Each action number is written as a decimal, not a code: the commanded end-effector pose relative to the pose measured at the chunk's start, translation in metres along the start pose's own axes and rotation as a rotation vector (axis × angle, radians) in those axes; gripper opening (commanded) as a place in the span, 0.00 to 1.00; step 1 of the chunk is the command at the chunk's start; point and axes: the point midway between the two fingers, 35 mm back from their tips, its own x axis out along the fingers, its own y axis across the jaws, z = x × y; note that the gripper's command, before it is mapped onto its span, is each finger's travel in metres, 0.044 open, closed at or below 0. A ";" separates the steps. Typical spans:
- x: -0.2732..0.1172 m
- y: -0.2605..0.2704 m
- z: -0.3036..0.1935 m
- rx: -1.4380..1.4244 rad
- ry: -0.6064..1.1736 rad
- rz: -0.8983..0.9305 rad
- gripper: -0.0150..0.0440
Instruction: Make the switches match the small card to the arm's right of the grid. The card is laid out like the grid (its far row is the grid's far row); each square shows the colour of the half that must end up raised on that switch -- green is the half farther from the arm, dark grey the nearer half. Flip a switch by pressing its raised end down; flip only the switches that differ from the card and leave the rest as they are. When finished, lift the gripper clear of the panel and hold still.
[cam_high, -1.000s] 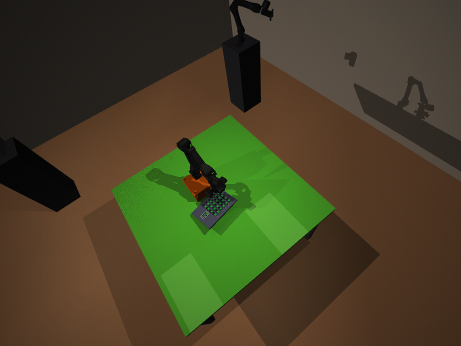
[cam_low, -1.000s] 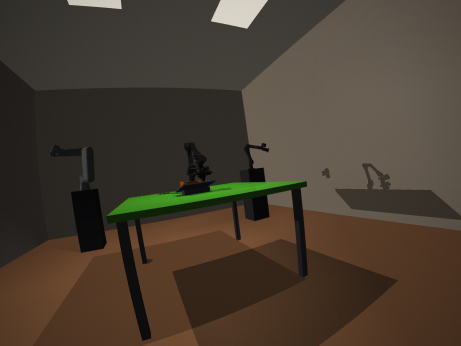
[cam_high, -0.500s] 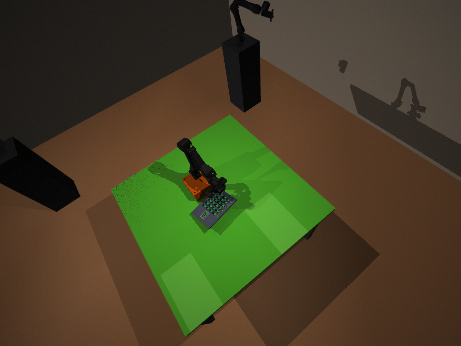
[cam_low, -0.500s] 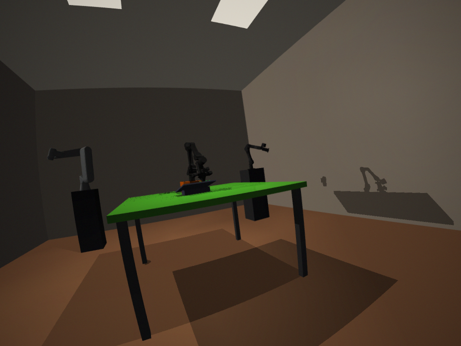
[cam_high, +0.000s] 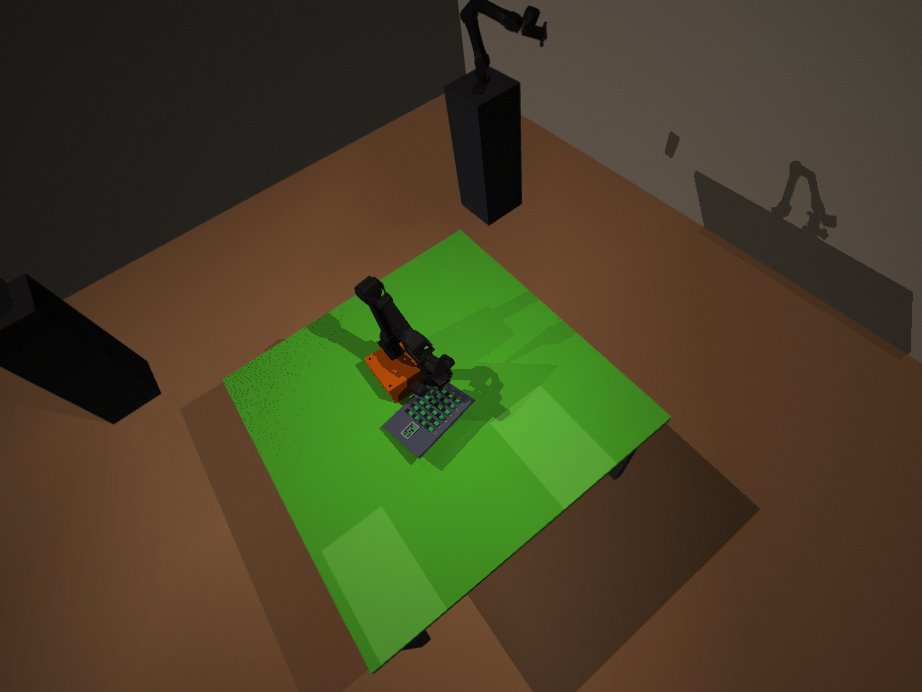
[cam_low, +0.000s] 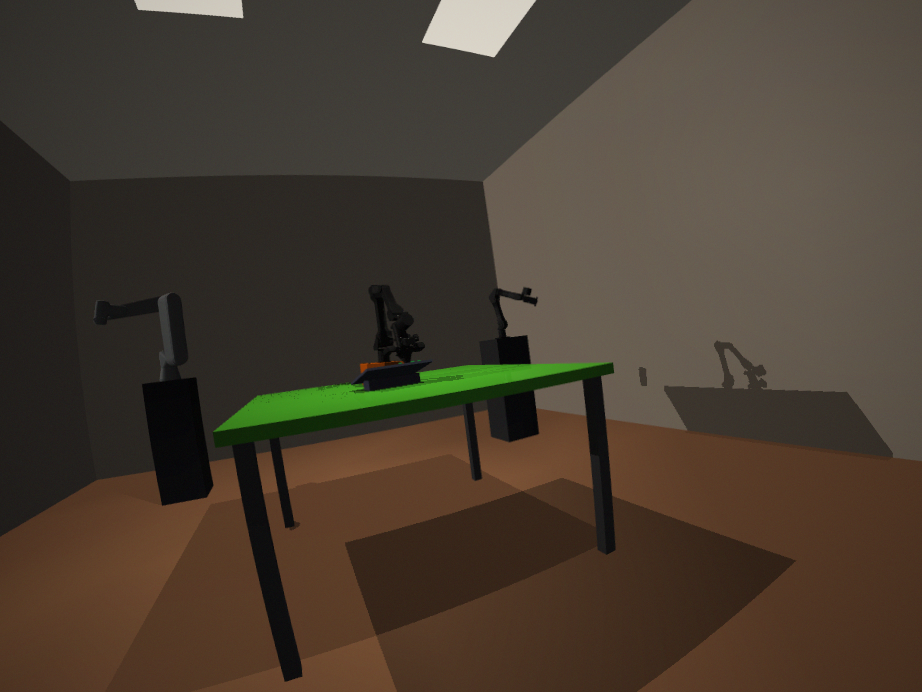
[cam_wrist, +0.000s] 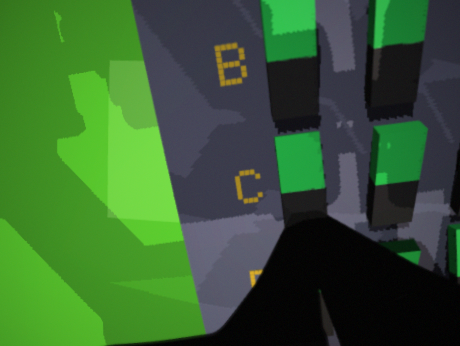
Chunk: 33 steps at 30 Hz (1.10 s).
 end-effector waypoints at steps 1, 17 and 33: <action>0.001 0.000 0.000 0.003 -0.001 -0.003 0.25; 0.003 0.000 0.000 0.003 -0.001 -0.003 0.25; 0.005 0.000 0.000 0.003 -0.001 -0.003 0.25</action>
